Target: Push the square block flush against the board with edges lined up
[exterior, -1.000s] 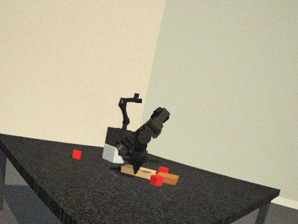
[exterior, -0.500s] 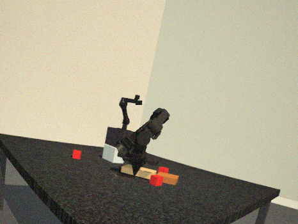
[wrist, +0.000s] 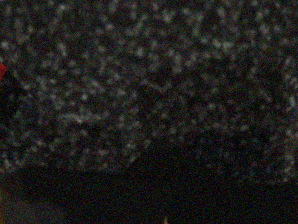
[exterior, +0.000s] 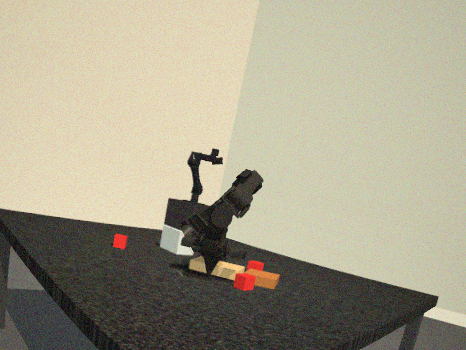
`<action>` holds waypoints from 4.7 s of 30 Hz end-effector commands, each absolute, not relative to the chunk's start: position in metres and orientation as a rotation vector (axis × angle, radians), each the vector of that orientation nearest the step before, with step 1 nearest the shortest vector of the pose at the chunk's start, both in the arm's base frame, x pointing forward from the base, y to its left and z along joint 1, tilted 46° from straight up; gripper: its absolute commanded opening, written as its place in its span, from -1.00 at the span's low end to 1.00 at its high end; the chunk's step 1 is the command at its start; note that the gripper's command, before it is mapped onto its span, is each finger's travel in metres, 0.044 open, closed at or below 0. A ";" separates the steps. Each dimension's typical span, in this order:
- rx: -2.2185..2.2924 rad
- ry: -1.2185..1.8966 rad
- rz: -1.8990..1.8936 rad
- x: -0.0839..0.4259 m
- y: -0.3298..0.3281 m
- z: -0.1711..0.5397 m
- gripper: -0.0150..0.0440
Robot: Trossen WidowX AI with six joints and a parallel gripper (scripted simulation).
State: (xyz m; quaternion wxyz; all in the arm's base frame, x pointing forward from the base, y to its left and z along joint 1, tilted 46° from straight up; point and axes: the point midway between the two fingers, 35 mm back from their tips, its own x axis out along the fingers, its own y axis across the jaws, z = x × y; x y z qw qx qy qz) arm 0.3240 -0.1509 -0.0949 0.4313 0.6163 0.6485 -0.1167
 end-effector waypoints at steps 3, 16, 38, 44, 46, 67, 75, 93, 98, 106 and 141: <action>1.531 1.624 -0.291 0.326 -0.157 -0.102 -0.49; 1.529 1.624 -0.294 0.321 -0.195 -0.063 -0.49; 1.529 1.633 -0.282 0.241 -0.070 0.046 -0.49; 1.530 1.632 -0.280 0.247 -0.037 0.013 -0.49; 1.531 1.633 -0.278 0.248 -0.030 0.008 -0.49; 1.529 1.631 -0.279 0.259 -0.047 -0.007 -0.49; 1.529 1.631 -0.280 0.258 -0.046 -0.005 -0.49; 1.530 1.633 -0.280 0.247 -0.026 0.013 -0.49; 1.531 1.633 -0.279 0.243 -0.020 0.018 -0.49; 1.523 1.627 -0.280 0.241 -0.020 0.022 -0.49; 0.901 1.475 0.321 0.216 -0.110 0.006 -0.49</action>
